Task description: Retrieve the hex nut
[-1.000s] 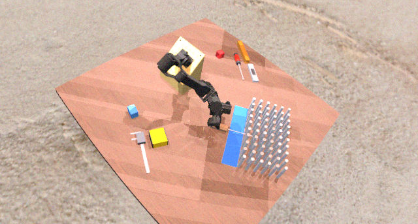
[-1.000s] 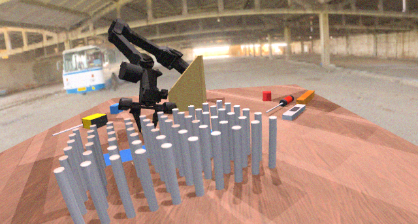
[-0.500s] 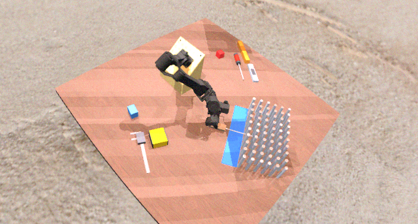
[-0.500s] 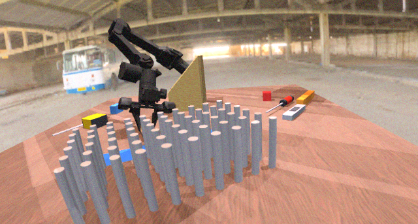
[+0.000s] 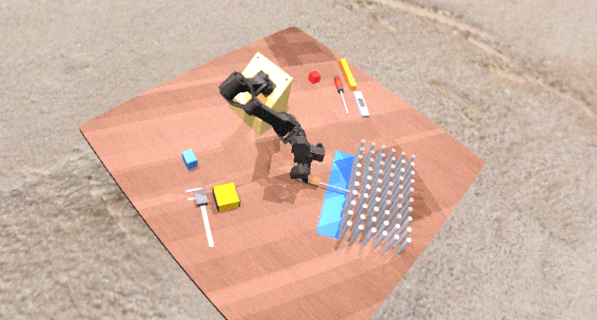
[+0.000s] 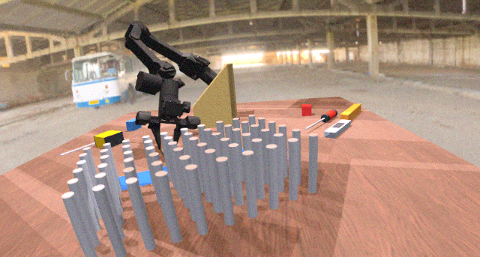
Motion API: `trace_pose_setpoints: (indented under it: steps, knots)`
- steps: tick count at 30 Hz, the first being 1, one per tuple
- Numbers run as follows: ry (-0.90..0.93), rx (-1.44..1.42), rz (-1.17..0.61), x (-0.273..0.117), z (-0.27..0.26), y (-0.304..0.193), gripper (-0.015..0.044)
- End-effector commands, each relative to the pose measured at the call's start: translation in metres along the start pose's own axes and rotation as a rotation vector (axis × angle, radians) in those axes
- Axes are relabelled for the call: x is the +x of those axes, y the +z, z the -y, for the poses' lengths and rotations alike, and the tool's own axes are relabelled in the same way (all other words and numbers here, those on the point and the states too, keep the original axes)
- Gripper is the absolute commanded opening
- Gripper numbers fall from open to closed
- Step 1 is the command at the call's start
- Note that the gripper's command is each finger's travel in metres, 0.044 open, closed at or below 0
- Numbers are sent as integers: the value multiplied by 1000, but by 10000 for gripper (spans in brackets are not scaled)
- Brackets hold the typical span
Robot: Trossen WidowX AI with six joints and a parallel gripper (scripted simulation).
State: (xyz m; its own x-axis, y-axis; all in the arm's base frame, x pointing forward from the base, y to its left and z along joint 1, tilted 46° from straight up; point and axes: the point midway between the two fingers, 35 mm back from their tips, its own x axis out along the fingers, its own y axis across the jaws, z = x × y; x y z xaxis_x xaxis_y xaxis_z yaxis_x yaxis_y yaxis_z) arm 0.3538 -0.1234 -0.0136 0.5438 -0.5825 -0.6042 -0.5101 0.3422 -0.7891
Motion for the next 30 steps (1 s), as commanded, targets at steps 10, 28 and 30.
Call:
trace_pose_setpoints:
  steps: [10, 28, 30]
  knots:
    - [-2, -3, -4, -5, 1, -10, 0]
    - [-1, -3, -5, -10, 1, -21, 0]
    - [-1, -3, -5, -10, 1, -22, 0]
